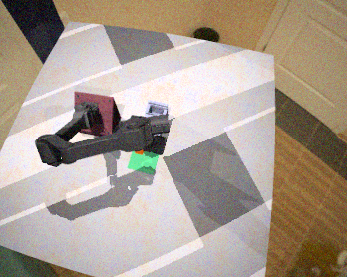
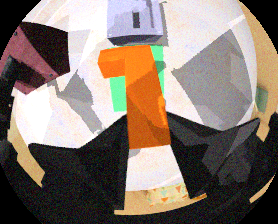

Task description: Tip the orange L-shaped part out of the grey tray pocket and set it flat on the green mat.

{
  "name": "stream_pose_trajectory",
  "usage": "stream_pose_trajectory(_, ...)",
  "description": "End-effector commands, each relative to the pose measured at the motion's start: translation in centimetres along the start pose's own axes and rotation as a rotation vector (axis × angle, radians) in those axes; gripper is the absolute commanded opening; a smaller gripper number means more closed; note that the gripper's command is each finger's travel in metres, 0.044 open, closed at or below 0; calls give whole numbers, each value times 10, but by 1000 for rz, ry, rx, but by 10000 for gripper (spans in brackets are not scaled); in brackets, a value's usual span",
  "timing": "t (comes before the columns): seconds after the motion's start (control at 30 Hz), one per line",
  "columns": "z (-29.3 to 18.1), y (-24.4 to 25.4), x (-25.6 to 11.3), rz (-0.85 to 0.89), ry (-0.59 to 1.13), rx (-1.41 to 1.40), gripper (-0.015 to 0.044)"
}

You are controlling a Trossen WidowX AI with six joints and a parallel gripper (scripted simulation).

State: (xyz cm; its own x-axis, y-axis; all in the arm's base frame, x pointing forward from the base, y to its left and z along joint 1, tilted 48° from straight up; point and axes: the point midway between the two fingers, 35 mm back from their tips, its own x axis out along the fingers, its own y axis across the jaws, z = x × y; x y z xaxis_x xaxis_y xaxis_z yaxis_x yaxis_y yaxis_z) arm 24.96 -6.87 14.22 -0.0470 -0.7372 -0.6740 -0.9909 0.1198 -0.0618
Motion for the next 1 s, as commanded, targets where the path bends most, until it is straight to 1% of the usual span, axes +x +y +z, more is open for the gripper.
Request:
stream_pose_trajectory(0.0,-3,0,5,-4,3,5,0)
stream_pose_trajectory(0.97,-4,0,50,-5,5,6,0)
